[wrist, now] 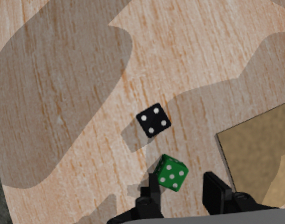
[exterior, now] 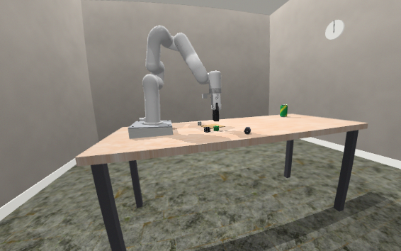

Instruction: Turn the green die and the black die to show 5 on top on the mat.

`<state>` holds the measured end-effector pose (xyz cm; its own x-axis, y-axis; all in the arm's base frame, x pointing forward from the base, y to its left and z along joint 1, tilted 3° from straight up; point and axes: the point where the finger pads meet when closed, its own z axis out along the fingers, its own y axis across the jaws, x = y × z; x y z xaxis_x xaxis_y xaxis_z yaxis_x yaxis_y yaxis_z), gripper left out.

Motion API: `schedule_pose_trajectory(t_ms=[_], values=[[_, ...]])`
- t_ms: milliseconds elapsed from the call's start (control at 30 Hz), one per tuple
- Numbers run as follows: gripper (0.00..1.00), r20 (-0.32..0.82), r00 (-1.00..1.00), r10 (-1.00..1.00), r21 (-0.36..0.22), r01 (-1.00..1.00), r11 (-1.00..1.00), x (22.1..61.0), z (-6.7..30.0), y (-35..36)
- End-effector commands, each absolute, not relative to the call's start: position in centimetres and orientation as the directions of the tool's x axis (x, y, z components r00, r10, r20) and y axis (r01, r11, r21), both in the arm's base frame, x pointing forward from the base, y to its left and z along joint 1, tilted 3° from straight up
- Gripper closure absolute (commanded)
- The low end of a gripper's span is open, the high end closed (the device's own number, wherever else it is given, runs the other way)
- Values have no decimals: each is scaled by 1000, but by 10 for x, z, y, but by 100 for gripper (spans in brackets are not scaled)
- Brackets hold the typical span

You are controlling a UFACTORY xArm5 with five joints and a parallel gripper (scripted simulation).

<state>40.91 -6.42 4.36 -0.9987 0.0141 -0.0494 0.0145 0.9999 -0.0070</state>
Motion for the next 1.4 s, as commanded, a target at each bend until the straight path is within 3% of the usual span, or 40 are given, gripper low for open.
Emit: schedule_pose_trajectory(t_ms=[0, 1367], values=[[53, -52, -999, 14, -7, 15, 1000, 411, 38, -64], [53, -52, -999, 14, -7, 15, 1000, 412, 17, -65]])
